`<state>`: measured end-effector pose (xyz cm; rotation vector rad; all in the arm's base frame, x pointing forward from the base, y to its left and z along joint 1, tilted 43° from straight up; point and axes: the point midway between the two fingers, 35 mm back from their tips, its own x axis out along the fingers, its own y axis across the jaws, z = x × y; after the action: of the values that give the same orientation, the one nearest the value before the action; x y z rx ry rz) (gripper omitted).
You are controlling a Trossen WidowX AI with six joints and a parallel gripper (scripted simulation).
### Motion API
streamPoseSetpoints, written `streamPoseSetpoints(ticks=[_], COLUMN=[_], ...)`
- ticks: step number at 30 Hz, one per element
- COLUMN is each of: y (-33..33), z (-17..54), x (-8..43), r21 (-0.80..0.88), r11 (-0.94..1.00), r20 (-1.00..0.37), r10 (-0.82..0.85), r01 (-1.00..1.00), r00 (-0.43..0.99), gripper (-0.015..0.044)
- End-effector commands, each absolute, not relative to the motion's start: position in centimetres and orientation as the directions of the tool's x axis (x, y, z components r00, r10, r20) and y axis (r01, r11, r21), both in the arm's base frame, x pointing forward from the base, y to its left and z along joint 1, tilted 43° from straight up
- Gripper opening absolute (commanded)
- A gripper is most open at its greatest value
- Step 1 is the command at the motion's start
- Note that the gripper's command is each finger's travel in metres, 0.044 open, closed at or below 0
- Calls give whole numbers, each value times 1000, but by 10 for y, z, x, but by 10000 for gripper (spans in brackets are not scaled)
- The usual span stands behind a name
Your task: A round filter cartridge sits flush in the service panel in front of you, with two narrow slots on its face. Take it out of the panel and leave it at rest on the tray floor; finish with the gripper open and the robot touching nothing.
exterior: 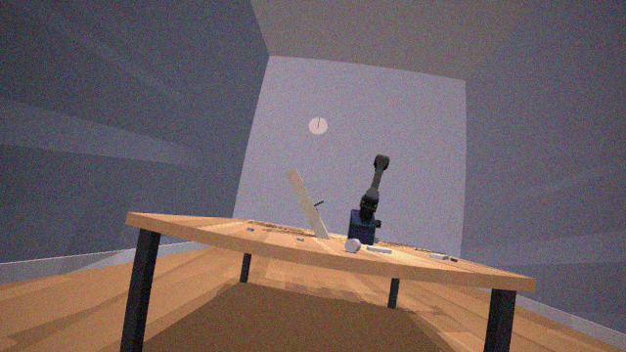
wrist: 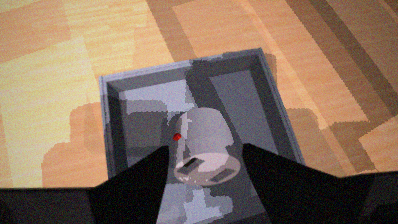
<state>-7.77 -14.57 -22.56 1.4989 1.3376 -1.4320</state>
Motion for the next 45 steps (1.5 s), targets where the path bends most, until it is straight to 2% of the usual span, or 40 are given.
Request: streamPoseSetpoints(ticks=[1,5,9,16,45], y=[-146,-146,-152,-193,-188], z=[-225,-225,-221,-173,-184], x=[-78,-78,-78,-80,-82], r21=[-181,-181,-181,-180,-184], r11=[-258,-258,-258,-258,-255], r20=[-967,-967,-967,-967,-968], r10=[223,223,223,223,217], r01=[949,949,949,949,949], r00=[-124,-124,-124,-123,-129], gripper=[341,440,440,440,440])
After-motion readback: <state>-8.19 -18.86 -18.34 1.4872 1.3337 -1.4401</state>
